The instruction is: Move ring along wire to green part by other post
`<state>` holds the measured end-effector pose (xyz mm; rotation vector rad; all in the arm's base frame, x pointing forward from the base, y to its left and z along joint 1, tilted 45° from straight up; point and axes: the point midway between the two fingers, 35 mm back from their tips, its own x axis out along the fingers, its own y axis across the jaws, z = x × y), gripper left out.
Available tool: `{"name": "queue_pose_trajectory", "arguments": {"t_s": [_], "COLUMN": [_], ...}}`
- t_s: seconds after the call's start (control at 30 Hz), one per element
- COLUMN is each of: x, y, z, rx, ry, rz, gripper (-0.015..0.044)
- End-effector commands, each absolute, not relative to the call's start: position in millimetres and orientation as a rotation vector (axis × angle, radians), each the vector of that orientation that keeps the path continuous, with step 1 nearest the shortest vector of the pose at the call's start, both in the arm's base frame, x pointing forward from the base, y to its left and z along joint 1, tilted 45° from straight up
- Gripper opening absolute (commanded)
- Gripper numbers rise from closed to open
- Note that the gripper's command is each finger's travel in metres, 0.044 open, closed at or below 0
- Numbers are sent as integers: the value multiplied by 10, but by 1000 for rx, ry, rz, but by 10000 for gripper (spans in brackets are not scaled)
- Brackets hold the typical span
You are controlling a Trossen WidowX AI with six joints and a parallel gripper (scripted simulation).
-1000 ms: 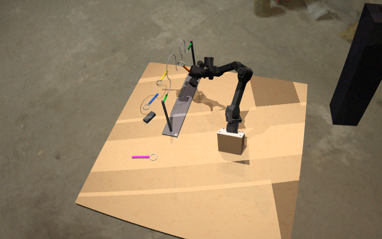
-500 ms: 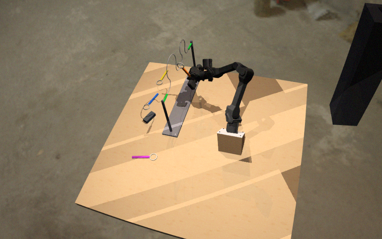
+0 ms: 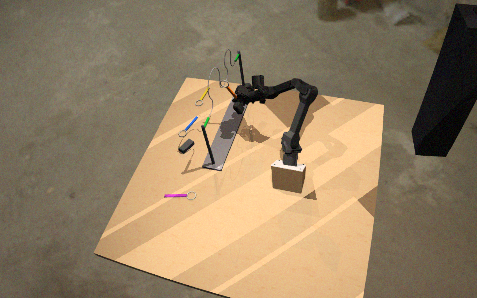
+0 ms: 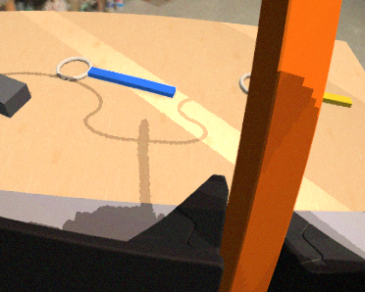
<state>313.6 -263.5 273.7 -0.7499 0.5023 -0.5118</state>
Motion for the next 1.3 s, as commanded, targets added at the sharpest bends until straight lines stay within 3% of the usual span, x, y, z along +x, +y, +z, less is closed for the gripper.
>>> {"name": "queue_pose_trajectory", "arguments": {"t_s": [0.0,1.27], "x": [3146,3348], "y": [-2586,-1661], "z": [2677,2200], "rx": [-726,-68], "ry": [505,499], "rz": [-510,-345], "gripper": [-150,-150]}}
